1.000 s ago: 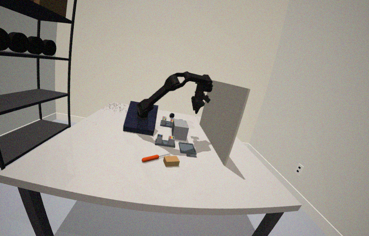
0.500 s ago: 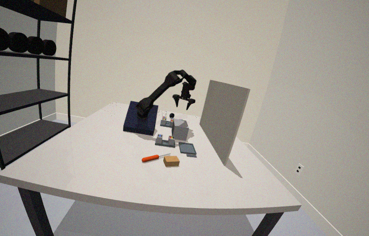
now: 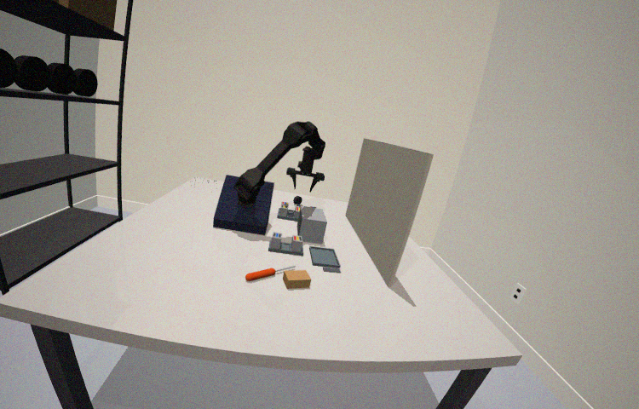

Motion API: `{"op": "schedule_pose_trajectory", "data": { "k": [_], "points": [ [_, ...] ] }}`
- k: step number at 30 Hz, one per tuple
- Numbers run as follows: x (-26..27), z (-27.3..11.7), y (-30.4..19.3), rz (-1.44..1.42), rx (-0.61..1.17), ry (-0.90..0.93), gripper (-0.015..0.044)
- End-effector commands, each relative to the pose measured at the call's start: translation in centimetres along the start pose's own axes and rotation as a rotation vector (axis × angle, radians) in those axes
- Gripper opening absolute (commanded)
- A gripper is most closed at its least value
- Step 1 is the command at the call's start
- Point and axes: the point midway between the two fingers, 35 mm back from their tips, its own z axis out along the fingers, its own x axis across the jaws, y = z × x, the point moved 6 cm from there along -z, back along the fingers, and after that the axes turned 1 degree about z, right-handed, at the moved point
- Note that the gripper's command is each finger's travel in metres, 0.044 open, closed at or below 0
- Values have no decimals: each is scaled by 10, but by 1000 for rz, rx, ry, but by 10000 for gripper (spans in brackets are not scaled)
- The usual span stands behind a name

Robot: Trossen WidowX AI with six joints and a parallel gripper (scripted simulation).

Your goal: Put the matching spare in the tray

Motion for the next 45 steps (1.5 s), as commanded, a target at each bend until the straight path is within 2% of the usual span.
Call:
{"op": "schedule_pose_trajectory", "data": {
  "k": [1, 45],
  "points": [
    [0, 27, -5, -11, 15, 8, 300],
    [-2, 89, -6, -10, 16, 6, 300]
  ]
}}
